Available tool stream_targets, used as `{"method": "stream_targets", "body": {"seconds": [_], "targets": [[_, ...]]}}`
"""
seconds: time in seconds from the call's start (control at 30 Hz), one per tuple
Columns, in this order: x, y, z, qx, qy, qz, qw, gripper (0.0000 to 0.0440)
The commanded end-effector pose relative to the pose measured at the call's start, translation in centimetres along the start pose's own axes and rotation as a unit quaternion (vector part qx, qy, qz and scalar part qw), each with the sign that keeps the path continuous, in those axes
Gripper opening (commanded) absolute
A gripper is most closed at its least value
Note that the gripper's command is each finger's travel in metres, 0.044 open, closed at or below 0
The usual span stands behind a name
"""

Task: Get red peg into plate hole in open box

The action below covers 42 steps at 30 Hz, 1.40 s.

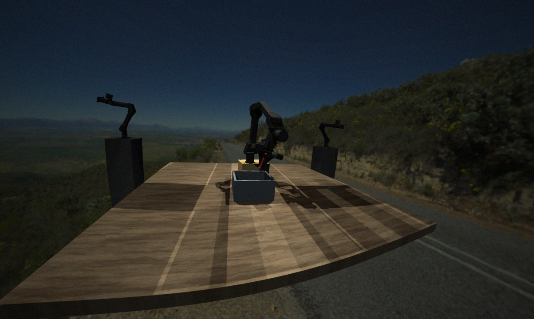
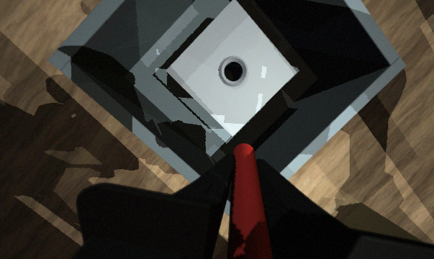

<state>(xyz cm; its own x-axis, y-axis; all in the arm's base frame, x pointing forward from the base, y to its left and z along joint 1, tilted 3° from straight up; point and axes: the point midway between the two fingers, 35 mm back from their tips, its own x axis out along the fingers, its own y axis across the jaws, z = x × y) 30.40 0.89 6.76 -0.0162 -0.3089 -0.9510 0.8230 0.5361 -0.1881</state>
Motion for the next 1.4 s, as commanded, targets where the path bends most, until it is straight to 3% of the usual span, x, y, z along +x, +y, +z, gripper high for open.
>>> {"method": "stream_targets", "body": {"seconds": [0.0, 0.5, 0.7, 0.87, 1.3, 1.37], "targets": [[0.6, 0.1, 1.4, 0.002, 0.002, 0.003, 1.000, 0.0000], [5.4, 0.8, 5.2, -0.033, 0.035, 0.032, 0.998, 0.0008], [7.4, 0.9, 5.1, -0.051, 0.060, 0.035, 0.996, 0.0133], [7.5, 1.5, 6.5, -0.070, 0.059, 0.049, 0.995, 0.0151], [6.5, 4.9, 9.8, -0.061, 0.086, 0.094, 0.990, 0.0428], [6.0, 5.8, 10.4, -0.059, 0.086, 0.110, 0.988, 0.0440]]}}
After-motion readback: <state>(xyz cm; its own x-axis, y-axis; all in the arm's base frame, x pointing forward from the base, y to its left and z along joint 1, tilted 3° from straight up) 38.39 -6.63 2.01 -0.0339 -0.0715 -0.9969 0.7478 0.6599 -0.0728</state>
